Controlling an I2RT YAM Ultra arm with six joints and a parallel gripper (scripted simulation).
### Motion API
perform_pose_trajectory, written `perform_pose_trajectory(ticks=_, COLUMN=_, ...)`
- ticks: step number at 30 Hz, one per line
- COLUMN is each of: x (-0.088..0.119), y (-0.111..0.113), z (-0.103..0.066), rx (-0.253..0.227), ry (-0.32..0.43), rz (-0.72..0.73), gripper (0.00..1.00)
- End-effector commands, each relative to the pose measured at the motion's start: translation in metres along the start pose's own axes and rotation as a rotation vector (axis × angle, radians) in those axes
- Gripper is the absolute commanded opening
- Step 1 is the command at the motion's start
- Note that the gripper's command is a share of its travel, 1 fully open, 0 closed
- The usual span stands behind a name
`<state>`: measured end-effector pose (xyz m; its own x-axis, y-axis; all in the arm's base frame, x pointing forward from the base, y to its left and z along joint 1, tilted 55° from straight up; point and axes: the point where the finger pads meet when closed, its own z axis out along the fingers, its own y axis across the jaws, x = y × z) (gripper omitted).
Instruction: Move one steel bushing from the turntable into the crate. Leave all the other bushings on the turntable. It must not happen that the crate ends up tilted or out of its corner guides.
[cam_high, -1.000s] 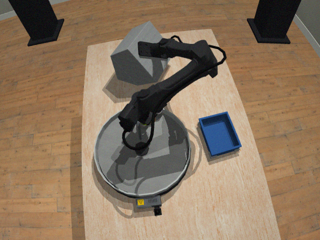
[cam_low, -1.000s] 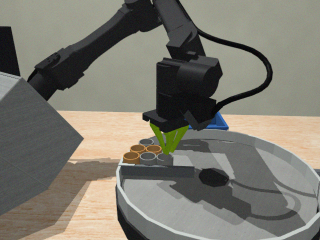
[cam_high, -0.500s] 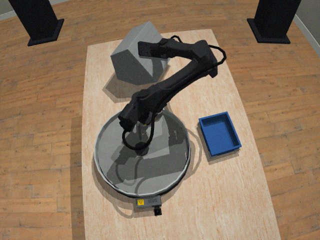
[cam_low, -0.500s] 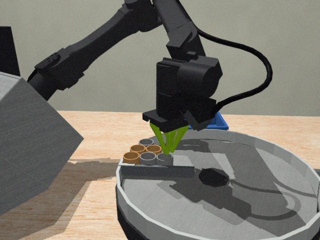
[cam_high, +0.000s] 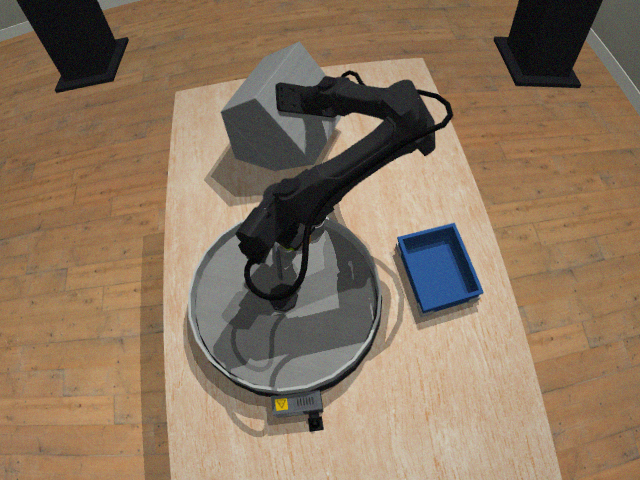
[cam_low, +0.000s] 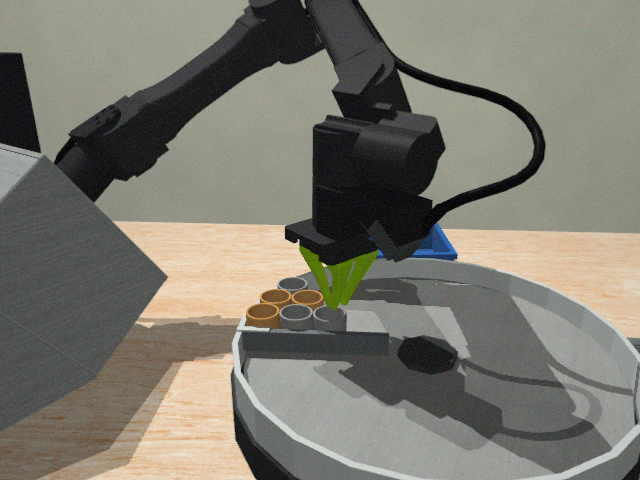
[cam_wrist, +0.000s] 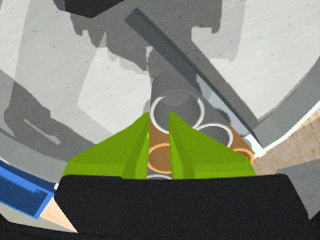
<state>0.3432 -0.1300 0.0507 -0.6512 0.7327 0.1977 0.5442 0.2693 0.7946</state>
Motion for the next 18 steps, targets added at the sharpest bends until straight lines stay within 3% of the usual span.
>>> perform_pose_trajectory(ticks=1, x=-0.0116, y=0.0038, z=-0.0135, rx=-0.009, ry=-0.036, rz=-0.009, gripper=0.15)
perform_pose_trajectory(ticks=18, x=-0.0135, y=0.0055, z=-0.0139, rx=-0.009, ry=-0.035, rz=-0.001, gripper=0.15)
